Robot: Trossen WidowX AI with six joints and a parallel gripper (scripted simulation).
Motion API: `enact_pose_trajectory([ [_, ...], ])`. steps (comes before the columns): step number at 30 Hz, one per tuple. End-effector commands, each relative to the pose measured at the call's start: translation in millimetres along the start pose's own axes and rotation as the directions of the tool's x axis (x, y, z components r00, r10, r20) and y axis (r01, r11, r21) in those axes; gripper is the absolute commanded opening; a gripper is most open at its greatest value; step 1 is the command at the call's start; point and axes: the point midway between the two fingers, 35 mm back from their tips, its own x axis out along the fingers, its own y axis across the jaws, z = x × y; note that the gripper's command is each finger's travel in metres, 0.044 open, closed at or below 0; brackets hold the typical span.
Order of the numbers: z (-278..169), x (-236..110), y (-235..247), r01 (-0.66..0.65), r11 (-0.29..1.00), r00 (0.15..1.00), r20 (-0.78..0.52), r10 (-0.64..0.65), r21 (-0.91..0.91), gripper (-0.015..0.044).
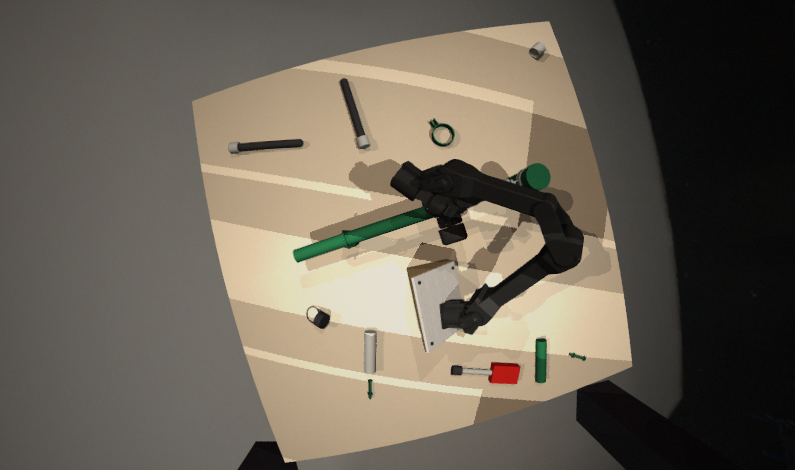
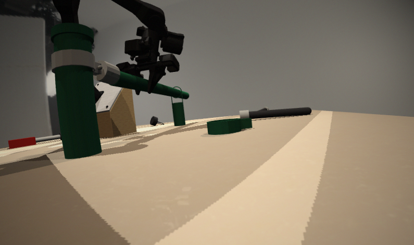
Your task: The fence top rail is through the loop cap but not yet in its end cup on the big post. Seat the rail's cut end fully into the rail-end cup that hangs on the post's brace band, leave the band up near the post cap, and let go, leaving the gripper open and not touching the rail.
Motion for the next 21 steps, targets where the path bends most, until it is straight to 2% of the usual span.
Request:
enact_pose_trajectory([
  [1, 1.9, -0.5, 0.2, -0.003, 1.000, 1.000, 0.003, 0.003, 0.001, 0.0000],
  [21, 1.5, -1.1, 0.0, 0.000, 1.000, 1.000, 0.006, 0.000, 0.000, 0.0000],
])
